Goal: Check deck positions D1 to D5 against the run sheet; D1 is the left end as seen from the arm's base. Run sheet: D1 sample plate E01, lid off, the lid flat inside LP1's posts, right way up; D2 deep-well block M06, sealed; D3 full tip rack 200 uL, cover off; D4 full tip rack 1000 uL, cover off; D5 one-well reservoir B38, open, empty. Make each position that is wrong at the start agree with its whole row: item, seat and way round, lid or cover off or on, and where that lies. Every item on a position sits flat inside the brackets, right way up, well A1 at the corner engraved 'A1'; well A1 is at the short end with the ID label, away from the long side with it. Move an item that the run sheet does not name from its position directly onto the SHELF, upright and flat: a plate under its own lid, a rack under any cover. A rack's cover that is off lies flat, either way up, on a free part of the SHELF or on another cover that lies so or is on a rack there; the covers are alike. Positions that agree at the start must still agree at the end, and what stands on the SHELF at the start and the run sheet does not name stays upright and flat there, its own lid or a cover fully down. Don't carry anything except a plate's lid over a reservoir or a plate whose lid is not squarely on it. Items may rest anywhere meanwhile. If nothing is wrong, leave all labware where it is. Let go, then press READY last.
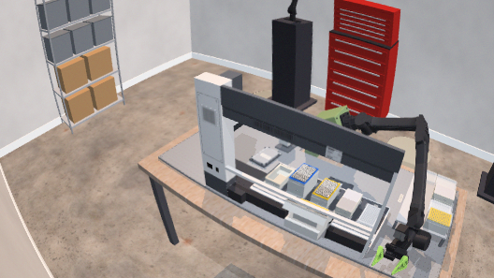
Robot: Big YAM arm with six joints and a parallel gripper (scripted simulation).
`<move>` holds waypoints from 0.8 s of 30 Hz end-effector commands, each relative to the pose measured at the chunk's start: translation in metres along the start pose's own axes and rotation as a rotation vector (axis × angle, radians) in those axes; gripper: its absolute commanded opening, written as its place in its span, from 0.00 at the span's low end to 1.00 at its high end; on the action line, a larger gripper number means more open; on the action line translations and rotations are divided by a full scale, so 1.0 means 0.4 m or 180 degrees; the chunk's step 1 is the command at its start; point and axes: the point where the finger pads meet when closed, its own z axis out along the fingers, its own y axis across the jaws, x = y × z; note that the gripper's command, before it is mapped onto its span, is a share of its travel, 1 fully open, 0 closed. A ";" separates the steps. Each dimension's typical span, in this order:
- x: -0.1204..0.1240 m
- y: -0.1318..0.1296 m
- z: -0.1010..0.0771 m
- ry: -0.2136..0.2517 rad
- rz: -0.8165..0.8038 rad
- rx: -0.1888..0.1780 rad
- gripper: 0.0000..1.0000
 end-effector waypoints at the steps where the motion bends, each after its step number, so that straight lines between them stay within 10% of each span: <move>1: -0.017 0.015 -0.004 -0.0022 0.0023 -0.0025 1.00; 17: -0.017 0.015 -0.004 -0.0022 0.0023 -0.0025 1.00; 18: -0.091 0.048 -0.021 -0.0053 0.0050 -0.0123 1.00; 24: -0.108 -0.012 -0.062 0.0310 -0.0079 -0.0111 1.00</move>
